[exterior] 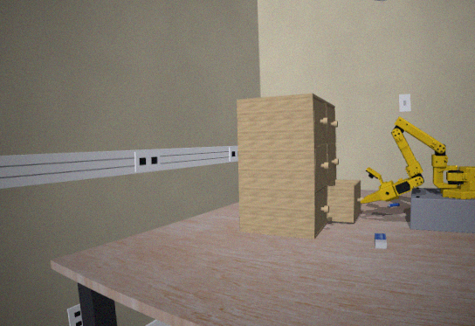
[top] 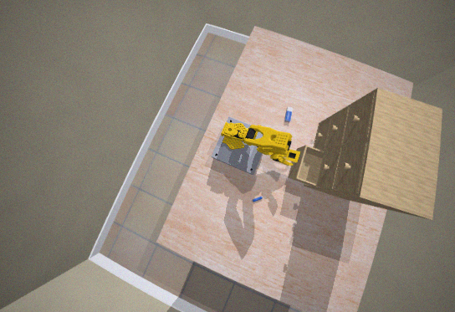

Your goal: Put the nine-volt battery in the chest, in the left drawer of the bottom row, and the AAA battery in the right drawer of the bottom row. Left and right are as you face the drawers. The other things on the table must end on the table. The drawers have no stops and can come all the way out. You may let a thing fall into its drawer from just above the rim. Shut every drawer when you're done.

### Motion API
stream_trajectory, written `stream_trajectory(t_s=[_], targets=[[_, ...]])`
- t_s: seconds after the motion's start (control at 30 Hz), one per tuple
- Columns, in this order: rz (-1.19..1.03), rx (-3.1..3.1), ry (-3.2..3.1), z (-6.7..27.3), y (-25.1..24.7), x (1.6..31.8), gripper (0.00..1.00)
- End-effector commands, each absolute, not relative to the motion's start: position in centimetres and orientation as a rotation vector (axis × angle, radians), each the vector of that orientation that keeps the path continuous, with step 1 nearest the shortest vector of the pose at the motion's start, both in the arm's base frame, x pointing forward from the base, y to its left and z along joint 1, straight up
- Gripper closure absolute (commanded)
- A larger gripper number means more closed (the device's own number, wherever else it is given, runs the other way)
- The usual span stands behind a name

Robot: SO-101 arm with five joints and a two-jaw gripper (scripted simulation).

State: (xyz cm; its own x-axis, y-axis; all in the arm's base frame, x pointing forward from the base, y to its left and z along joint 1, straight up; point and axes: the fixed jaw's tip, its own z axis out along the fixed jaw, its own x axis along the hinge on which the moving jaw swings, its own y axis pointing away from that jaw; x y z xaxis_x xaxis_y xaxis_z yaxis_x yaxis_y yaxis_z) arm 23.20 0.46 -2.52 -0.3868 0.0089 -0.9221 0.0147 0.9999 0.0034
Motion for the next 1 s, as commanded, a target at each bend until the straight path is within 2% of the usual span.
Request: stream_trajectory(t_s=[0.0, 0.37, 0.97], targets=[[-0.012, 0.026, 1.959, -2.3, 0.2, 23.2, 0.86], [-0.012, 0.026, 1.959, -2.3, 0.2, 23.2, 0.79], [-0.037, 0.019, 2.066, -2.0, 0.0, 20.7, 0.79]])
